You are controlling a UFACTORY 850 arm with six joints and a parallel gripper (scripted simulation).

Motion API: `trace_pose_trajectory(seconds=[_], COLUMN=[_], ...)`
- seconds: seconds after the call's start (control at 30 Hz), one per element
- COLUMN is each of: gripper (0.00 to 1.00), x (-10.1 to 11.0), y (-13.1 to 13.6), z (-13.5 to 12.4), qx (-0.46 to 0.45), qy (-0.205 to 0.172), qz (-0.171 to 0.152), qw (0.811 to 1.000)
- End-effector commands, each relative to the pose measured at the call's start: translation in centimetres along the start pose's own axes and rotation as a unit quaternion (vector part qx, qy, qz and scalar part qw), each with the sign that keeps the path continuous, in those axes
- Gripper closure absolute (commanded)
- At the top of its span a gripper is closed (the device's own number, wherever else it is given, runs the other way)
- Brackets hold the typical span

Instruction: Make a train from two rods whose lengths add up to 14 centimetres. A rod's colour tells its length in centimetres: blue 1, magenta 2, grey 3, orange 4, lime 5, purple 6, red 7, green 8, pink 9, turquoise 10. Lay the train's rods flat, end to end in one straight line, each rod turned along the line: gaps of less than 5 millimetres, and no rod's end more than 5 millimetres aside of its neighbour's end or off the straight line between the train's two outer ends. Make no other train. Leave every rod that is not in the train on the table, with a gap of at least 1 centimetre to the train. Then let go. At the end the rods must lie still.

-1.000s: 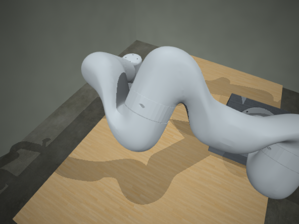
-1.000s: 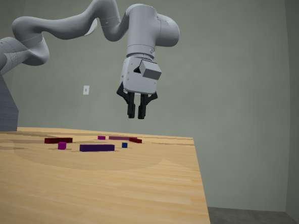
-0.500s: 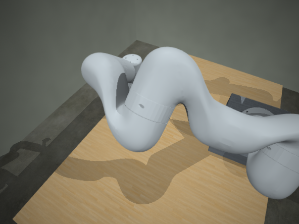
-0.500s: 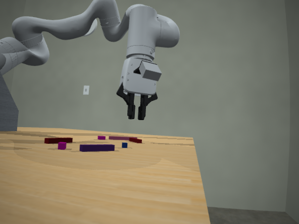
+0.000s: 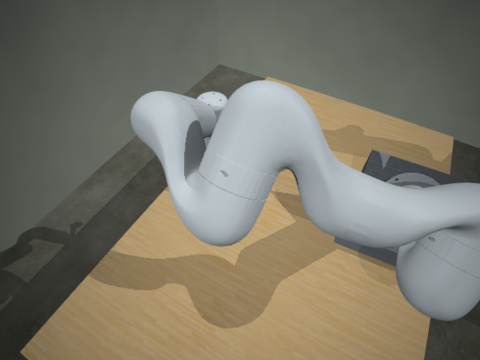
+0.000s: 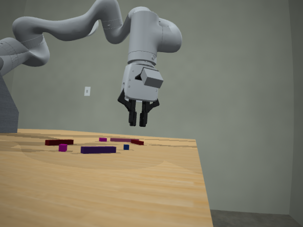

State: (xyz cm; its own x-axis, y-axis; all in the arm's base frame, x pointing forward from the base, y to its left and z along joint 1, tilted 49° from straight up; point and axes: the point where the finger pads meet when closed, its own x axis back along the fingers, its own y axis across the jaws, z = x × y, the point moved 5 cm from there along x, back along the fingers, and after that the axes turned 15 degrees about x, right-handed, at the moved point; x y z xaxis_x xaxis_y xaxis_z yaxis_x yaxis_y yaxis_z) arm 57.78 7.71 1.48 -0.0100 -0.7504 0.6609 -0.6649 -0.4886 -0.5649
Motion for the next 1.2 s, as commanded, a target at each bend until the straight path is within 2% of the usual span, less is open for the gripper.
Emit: trace_pose_trajectory(seconds=[0.0, 0.43, 1.17], gripper=[0.76, 0.76, 0.76], x=[-0.4, -2.4, -3.4], y=[-0.1, -0.1, -0.1], z=[0.1, 0.1, 0.1], qx=[0.000, 0.000, 0.000], qy=[0.001, 0.001, 0.001], qz=[0.001, 0.001, 0.001], qw=[1.000, 1.000, 1.000])
